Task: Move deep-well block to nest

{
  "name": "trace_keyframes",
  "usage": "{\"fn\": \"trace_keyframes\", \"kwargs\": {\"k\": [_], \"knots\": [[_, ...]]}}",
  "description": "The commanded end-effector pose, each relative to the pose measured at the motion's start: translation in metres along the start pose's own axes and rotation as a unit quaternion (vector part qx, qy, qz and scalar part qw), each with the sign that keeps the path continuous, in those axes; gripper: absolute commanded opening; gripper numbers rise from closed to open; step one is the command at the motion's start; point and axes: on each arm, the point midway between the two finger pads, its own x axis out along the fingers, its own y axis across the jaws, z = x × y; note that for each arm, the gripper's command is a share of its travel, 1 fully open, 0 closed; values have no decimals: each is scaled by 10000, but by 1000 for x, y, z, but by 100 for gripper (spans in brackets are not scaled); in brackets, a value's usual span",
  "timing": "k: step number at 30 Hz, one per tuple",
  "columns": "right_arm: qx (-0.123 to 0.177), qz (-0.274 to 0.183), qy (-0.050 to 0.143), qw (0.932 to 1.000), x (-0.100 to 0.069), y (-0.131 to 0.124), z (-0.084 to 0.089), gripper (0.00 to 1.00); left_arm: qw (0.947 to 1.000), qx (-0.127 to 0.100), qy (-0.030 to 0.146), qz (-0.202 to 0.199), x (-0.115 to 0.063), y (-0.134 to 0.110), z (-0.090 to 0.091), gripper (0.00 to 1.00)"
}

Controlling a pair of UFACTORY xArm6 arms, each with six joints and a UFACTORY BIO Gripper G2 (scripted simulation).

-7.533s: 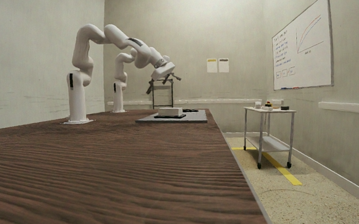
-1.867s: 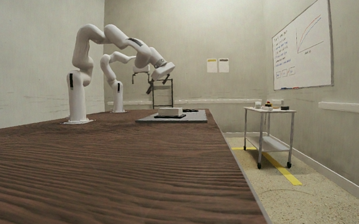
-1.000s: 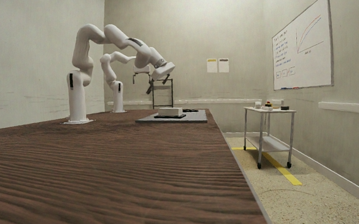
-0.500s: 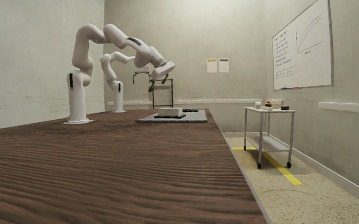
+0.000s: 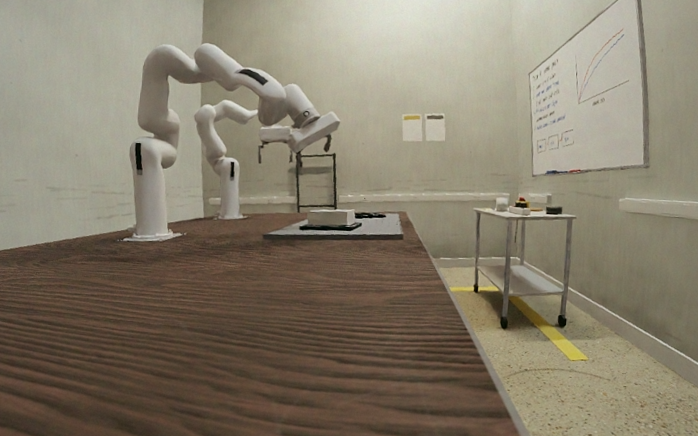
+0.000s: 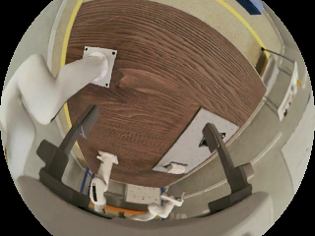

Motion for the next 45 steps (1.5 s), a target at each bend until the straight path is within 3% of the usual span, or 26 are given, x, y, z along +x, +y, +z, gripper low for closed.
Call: {"fn": "trace_keyframes", "kwargs": {"k": [1,4,8,13,19,21,25,27,36,38,45], "knots": [[213,-789,78,9966,-5,-14,6,37,10000,0,-7,-13,-1,0,0,100],[261,-948,85,9951,-7,-18,7,37,10000,0,-7,-13,-1,0,0,100],[453,-1580,113,9863,-19,-33,11,37,10000,0,-7,-13,-1,0,0,100],[693,-2358,156,9692,-29,-41,13,37,10000,0,-7,-13,-1,0,0,100],[971,-3239,224,9408,-44,-50,14,37,10000,0,-7,-13,-1,0,0,100],[971,-3239,224,9408,-44,-50,14,37,10000,0,-7,-13,-1,0,0,100],[1164,-3825,283,9162,-63,-56,15,37,10000,0,-7,-13,-1,0,0,100],[1258,-4111,312,9023,-63,-56,15,37,10000,0,-7,-13,-1,0,0,100],[1666,-5267,475,8322,-93,-55,14,37,10000,0,-7,-13,-1,0,0,100],[1666,-5267,475,8322,-93,-55,14,37,10000,0,-7,-13,-1,0,0,100],[1999,-6123,643,7622,-119,-45,12,37,10000,0,-7,-13,-1,0,0,100]]}}
